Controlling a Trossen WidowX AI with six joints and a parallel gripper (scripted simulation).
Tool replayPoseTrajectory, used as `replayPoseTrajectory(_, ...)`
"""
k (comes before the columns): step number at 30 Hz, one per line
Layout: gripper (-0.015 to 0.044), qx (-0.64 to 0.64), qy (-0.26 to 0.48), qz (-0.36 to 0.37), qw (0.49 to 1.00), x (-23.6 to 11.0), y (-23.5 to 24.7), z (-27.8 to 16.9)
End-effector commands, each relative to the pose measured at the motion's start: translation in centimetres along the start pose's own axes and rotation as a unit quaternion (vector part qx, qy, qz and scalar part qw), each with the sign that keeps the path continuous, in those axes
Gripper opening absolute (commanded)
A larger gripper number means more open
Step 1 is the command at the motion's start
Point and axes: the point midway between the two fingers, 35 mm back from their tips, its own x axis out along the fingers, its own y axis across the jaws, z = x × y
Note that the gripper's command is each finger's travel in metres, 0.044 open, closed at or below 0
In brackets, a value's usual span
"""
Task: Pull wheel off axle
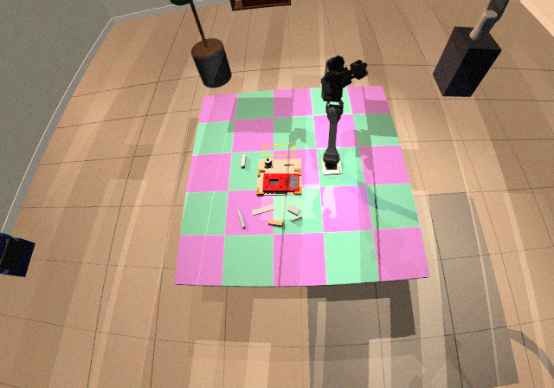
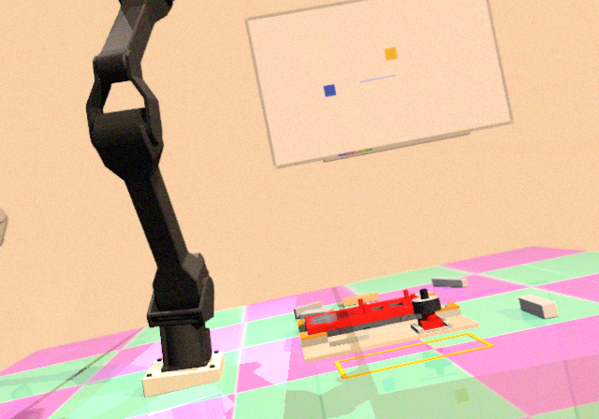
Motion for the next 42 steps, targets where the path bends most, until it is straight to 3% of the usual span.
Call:
replayPoseTrajectory(1,0.03,0.035,0.04,-0.088,0.995,0.0,-5.7,-3.5)
replayPoseTrajectory(10,0.03,0.082,0.083,-0.266,0.957,-3.5,-15.8,-8.0)
replayPoseTrajectory(19,0.03,0.12,0.088,-0.438,0.887,-10.3,-24.7,-10.4)
replayPoseTrajectory(31,0.03,0.168,0.05,-0.656,0.734,-24.1,-33.2,-11.3)
replayPoseTrajectory(42,0.03,0.204,-0.027,-0.82,0.535,-39.5,-35.7,-10.5)
